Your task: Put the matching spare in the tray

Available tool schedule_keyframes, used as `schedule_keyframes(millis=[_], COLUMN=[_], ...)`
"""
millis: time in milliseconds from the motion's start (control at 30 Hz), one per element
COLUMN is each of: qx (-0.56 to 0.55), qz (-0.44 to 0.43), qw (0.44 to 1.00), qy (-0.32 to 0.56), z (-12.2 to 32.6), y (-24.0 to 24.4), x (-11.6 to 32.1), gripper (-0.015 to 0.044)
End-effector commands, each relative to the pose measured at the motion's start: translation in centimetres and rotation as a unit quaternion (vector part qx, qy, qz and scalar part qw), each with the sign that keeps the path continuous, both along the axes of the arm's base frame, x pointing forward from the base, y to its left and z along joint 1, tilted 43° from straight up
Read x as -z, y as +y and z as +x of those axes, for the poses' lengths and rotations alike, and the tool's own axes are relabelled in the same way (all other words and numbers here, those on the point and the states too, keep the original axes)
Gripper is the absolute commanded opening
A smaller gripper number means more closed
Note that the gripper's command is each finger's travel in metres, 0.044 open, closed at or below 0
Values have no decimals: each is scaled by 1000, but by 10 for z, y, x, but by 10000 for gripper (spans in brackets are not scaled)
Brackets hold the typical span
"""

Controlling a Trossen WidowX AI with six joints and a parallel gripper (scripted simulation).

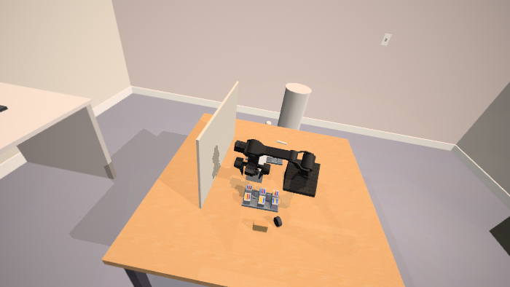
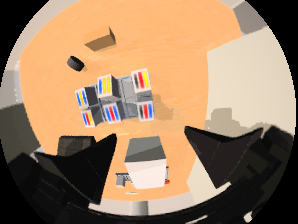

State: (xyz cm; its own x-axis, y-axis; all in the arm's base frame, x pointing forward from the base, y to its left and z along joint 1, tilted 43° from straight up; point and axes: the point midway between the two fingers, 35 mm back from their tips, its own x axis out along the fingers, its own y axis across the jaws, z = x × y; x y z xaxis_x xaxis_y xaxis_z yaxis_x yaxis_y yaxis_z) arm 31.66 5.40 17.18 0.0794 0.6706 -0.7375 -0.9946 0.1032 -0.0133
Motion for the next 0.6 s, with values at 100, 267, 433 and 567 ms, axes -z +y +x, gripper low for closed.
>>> schedule_keyframes(millis=[100, 267, 433, 567], qx=[-12, -12, -12, -12], qz=[0, 2, 2, 2], qw=[1000, 1000, 1000, 1000], qy=[-12, -12, -12, -12], z=[-3, 0, 0, 0], y=[7, 31, 31, 33], x=[3, 26, 26, 25], gripper=[387, 300, 300, 300])
